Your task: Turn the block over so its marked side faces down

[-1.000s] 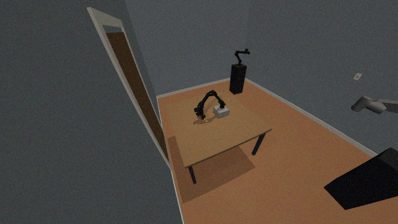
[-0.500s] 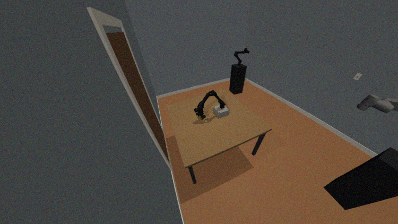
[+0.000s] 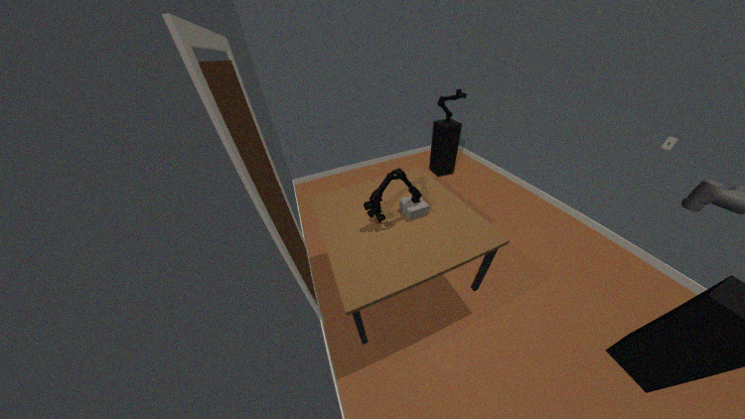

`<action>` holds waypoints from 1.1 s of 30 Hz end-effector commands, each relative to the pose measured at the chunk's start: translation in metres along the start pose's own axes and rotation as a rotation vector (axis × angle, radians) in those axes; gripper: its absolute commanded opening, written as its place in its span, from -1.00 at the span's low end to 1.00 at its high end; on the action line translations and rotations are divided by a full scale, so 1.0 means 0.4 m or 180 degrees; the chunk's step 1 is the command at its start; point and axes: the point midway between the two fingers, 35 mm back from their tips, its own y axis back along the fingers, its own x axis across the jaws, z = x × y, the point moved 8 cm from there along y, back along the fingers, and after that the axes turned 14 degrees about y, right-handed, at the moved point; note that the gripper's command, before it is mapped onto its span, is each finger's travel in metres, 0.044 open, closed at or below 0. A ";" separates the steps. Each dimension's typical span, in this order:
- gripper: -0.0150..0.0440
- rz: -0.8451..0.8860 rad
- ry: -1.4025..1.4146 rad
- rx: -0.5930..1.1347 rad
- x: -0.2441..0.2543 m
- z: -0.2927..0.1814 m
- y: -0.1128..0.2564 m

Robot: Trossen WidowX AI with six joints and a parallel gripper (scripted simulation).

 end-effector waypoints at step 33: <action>-0.49 -0.0337 -0.0022 -0.1297 0.018 -0.071 0.010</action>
